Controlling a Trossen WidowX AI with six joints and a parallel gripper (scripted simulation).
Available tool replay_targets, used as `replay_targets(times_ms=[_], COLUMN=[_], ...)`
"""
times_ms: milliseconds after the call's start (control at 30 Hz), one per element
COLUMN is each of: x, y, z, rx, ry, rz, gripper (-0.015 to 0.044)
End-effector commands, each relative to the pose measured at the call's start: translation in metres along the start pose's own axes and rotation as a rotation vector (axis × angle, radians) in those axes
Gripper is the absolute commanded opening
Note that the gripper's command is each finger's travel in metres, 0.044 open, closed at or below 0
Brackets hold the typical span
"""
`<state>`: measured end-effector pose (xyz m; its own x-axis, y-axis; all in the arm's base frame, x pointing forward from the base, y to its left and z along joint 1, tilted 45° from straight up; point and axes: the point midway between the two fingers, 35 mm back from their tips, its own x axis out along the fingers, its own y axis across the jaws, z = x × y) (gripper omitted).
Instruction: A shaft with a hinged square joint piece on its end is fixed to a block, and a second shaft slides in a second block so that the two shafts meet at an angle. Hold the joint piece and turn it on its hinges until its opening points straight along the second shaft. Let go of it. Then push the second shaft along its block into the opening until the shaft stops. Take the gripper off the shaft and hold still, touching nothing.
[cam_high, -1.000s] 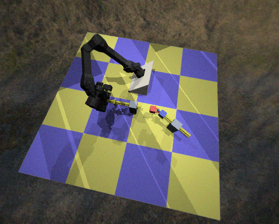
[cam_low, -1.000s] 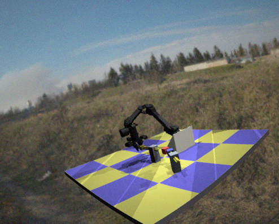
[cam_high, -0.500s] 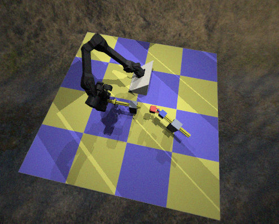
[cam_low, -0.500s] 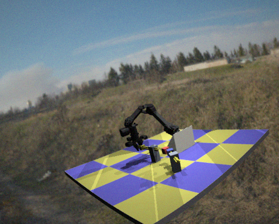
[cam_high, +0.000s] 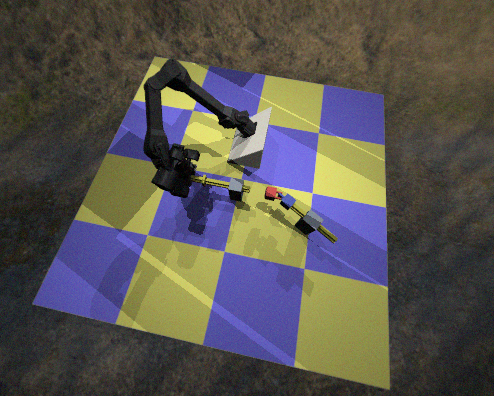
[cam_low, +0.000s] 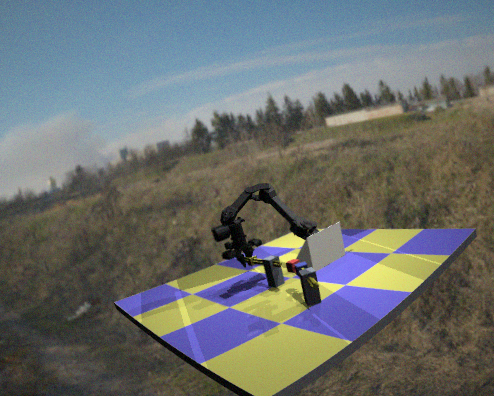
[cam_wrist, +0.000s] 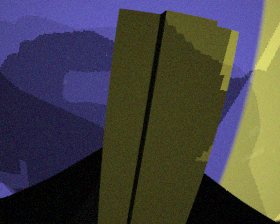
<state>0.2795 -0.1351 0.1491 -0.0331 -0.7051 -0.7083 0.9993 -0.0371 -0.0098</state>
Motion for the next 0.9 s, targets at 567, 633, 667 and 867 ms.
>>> replay_targets(times_ms=[567, 633, 667, 867], x=[0.001, 0.001, 0.001, 0.001], y=[0.0, 0.0, 0.0, 0.0], z=[-0.033, -0.036, -0.037, -0.047], rx=[-0.001, -0.002, -0.002, -0.002], ry=[0.0, 0.0, 0.0, 0.0], rz=[0.038, 0.039, 0.039, 0.039], gripper=[0.0, 0.0, 0.0, 0.0])
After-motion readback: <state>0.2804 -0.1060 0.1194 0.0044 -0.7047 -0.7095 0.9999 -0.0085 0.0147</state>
